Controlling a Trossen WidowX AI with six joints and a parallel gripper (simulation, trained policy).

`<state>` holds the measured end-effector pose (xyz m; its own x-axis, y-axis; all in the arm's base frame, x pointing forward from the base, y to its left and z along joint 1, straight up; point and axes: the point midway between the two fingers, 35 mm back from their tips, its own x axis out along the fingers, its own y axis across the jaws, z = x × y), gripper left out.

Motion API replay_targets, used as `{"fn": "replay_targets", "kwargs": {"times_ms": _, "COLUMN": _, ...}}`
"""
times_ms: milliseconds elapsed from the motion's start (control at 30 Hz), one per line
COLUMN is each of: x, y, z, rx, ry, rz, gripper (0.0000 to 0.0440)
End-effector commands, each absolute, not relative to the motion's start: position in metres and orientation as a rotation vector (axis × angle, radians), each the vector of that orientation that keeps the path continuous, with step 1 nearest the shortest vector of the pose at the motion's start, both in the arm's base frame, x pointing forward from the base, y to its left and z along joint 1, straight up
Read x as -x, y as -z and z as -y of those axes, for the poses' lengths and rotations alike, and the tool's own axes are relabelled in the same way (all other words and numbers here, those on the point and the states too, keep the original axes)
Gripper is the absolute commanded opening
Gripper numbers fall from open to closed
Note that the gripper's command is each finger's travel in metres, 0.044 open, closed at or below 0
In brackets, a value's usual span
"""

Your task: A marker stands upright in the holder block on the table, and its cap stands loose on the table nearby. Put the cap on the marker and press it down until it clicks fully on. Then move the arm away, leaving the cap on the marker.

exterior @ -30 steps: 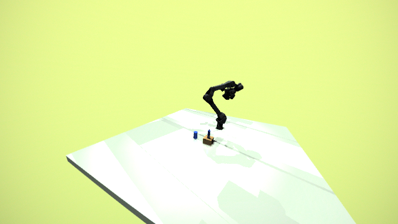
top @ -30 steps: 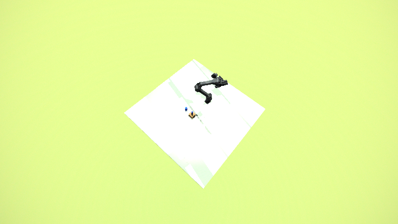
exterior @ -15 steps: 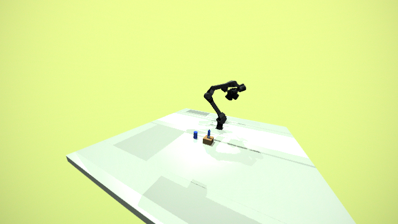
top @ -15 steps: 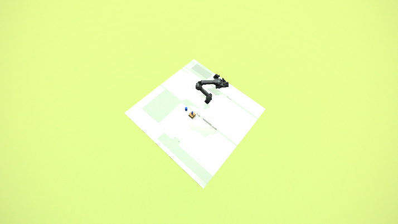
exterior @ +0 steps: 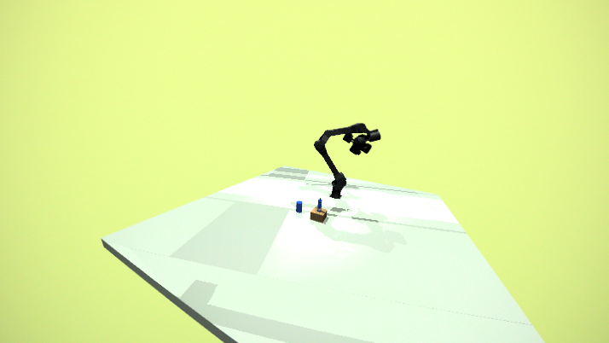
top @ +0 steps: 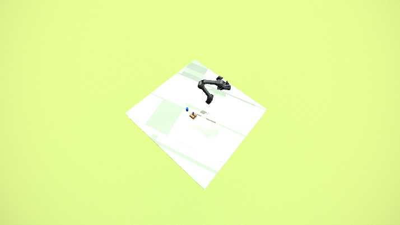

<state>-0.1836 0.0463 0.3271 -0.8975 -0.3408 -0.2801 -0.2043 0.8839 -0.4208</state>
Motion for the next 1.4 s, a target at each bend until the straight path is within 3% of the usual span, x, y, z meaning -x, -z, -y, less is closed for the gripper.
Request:
{"fn": "replay_targets", "kwargs": {"times_ms": 0, "x": 0.182, "y": -0.325, "z": -0.054, "rx": 0.362, "ry": 0.525, "rz": -2.709, "gripper": 0.0316}}
{"fn": "replay_targets", "kwargs": {"times_ms": 1367, "x": 0.132, "y": -0.312, "z": -0.163, "rx": -0.197, "ry": 0.235, "rz": -2.700, "gripper": 0.0322}}
